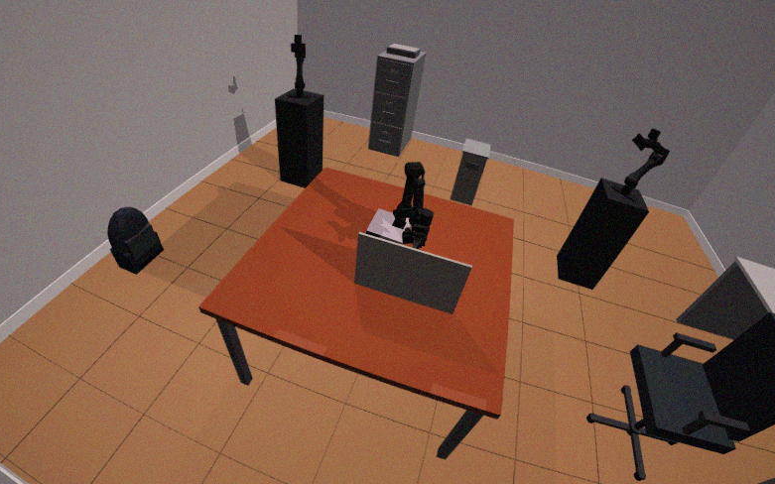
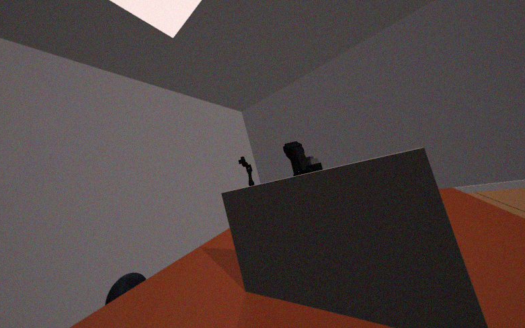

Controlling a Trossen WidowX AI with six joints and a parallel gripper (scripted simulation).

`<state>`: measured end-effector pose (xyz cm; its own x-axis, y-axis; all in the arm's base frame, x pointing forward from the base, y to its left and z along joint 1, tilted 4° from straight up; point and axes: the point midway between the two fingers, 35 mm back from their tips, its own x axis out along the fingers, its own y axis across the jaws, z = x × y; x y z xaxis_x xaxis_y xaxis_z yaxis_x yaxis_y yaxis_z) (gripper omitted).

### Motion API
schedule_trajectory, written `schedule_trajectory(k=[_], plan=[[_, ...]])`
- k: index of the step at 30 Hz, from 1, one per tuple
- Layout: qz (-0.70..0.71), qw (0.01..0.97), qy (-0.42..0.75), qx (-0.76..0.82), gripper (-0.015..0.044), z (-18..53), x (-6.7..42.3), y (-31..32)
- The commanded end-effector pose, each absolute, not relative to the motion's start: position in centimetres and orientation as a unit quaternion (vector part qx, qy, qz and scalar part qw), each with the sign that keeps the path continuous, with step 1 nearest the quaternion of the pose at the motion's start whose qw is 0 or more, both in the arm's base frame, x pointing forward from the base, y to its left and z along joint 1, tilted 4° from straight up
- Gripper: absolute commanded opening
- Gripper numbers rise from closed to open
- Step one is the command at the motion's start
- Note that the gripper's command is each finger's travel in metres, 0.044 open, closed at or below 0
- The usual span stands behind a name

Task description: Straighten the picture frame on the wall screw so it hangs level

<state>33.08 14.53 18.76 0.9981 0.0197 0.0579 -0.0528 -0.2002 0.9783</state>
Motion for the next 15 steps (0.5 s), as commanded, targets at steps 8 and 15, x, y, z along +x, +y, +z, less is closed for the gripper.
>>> schedule_trajectory(k=[8,15], plan=[[0.029,0.631,-0.009,0.775,0.0260,18.67,33.24,14.55],[0.029,0.631,-0.010,0.775,0.0260,18.77,34.05,14.62]])
